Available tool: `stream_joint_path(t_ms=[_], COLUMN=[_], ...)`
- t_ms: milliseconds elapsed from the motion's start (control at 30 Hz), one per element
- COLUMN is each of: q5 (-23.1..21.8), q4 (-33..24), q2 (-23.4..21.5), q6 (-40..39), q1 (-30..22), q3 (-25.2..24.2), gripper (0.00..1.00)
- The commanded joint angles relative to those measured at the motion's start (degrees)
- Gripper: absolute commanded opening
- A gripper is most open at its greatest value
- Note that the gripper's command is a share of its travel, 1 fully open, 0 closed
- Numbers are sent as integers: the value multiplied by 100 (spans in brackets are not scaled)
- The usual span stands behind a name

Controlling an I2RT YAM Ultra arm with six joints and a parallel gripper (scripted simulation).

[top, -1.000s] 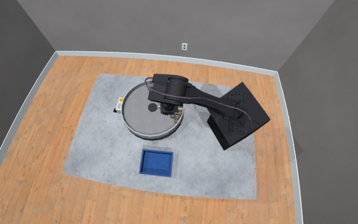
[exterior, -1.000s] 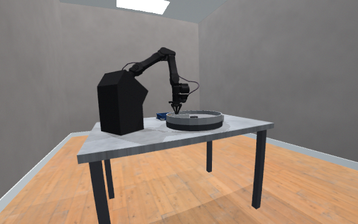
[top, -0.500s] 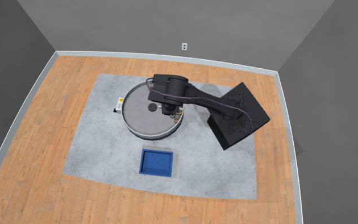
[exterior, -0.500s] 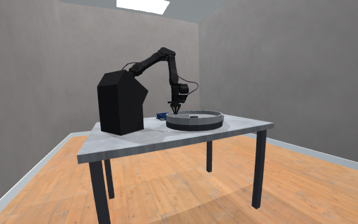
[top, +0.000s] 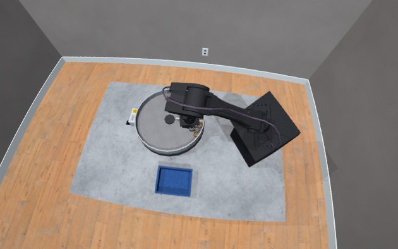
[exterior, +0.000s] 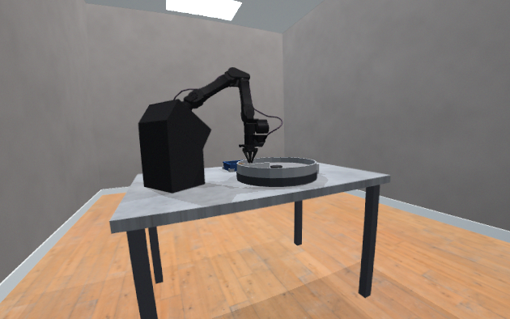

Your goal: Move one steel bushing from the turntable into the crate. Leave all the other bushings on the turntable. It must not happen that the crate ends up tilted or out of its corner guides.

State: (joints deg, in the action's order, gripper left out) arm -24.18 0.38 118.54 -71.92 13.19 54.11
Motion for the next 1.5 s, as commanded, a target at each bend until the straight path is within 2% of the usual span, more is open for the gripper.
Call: stream_joint_path(t_ms=[0,433,1467], q5=[80,78,77], q4=[94,-87,-91], q2=[-163,-177,-178], q6=[-37,-3,-1], q1=[27,73,77], q3=[-36,150,152], gripper=[13,13,13])
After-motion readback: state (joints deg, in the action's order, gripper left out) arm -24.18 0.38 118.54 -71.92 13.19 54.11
